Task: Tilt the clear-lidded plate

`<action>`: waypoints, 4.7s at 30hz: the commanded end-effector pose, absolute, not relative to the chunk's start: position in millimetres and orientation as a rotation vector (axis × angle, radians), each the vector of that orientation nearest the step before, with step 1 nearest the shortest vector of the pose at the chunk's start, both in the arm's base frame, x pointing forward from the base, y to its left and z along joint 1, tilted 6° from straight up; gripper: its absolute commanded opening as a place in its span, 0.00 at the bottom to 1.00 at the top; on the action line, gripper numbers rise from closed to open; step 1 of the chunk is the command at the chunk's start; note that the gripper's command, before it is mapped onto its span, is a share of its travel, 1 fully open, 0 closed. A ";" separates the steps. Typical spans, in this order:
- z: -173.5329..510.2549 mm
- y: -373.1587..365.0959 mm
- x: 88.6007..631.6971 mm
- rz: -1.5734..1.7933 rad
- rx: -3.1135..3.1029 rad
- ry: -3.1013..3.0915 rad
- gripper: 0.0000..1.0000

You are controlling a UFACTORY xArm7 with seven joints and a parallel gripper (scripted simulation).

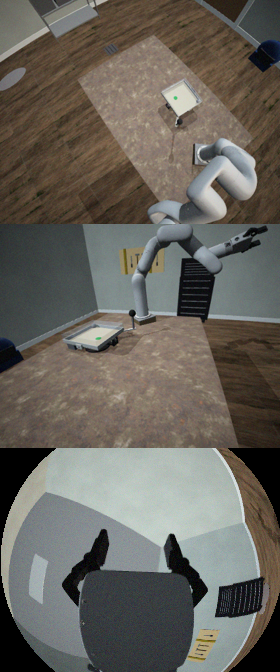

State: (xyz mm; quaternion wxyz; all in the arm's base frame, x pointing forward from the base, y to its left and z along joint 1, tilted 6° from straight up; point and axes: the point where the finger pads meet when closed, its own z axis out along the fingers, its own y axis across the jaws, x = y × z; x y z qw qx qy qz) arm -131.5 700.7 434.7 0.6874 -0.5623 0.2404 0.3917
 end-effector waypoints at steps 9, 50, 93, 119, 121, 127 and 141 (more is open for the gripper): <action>437.5 700.5 -131.5 0.879 -1.254 0.537 1.00; 525.7 661.8 -3.4 0.619 -1.023 0.640 1.00; 599.9 499.4 235.3 0.126 -0.675 0.990 1.00; 574.7 385.5 335.6 -0.112 -0.562 1.263 1.00; 561.9 356.7 355.8 -0.166 -0.544 1.339 1.00; 543.2 324.1 375.1 -0.223 -0.530 1.431 1.00; 487.7 250.5 407.8 -0.339 -0.524 1.667 1.00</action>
